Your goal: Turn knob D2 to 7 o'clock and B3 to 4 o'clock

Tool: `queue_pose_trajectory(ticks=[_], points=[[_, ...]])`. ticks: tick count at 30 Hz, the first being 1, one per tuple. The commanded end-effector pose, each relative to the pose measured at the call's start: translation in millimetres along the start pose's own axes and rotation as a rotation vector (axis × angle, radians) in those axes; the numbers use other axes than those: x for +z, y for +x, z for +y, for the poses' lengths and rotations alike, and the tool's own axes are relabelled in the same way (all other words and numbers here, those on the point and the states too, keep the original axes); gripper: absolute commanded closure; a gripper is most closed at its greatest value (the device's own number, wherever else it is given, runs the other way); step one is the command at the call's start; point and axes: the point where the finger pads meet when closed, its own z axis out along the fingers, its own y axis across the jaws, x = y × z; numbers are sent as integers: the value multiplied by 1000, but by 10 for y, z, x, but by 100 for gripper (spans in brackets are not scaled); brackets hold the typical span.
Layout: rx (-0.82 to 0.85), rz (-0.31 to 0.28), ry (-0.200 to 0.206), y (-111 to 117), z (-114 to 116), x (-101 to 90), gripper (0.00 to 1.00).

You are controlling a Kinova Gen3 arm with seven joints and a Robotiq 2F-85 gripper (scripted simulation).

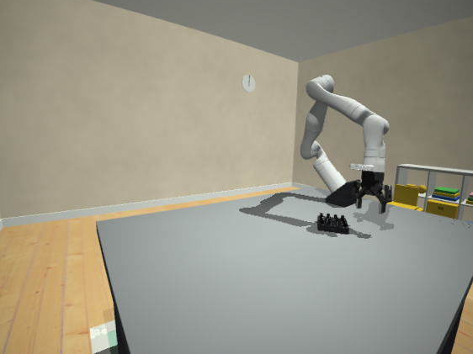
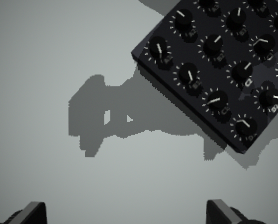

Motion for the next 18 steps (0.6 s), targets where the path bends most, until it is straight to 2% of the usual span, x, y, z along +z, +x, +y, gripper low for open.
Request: queue_pose_trajectory(ticks=[1, 4, 18], points=[[-48, -26, -8, 121, 99, -10, 0], [-143, -39, -18, 188, 194, -17, 0], [-174, -43, -21, 211, 225, -19, 0]])
